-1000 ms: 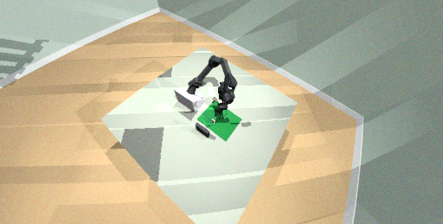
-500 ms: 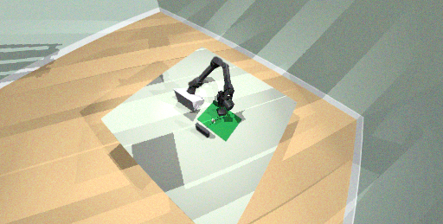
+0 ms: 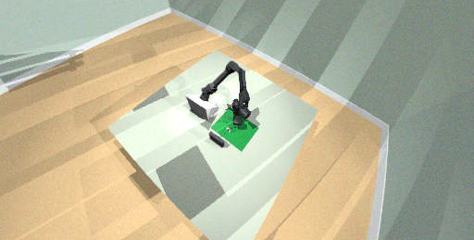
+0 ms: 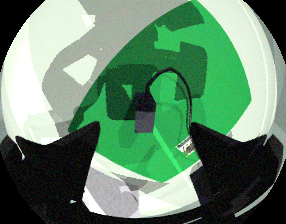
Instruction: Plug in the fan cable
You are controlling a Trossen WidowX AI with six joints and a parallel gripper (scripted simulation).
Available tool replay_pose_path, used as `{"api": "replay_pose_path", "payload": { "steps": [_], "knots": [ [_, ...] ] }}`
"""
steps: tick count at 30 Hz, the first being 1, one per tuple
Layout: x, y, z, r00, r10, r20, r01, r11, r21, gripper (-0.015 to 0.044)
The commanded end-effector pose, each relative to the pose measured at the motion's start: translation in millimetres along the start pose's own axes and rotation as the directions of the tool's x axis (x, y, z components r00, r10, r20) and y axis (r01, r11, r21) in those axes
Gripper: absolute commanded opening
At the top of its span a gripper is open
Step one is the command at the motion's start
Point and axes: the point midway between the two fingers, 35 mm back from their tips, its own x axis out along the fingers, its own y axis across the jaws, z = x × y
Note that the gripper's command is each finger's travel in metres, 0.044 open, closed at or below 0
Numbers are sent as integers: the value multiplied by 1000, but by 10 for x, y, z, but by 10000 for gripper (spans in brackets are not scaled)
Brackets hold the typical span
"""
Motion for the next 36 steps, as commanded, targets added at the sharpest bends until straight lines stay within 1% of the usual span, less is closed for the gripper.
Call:
{"api": "replay_pose_path", "payload": {
  "steps": [1, 15, 20, 36],
  "knots": [
    [77, 8, -7, 1000, 5, 3, -5, 1000, 9, 440],
    [303, 22, -9, 1000, 7, 4, -7, 1000, 9, 440],
    [326, 24, -10, 1000, 8, 4, -8, 1000, 9, 440],
    [304, 17, -3, 1000, 4, 1, -4, 1000, 0, 20]
  ]
}}
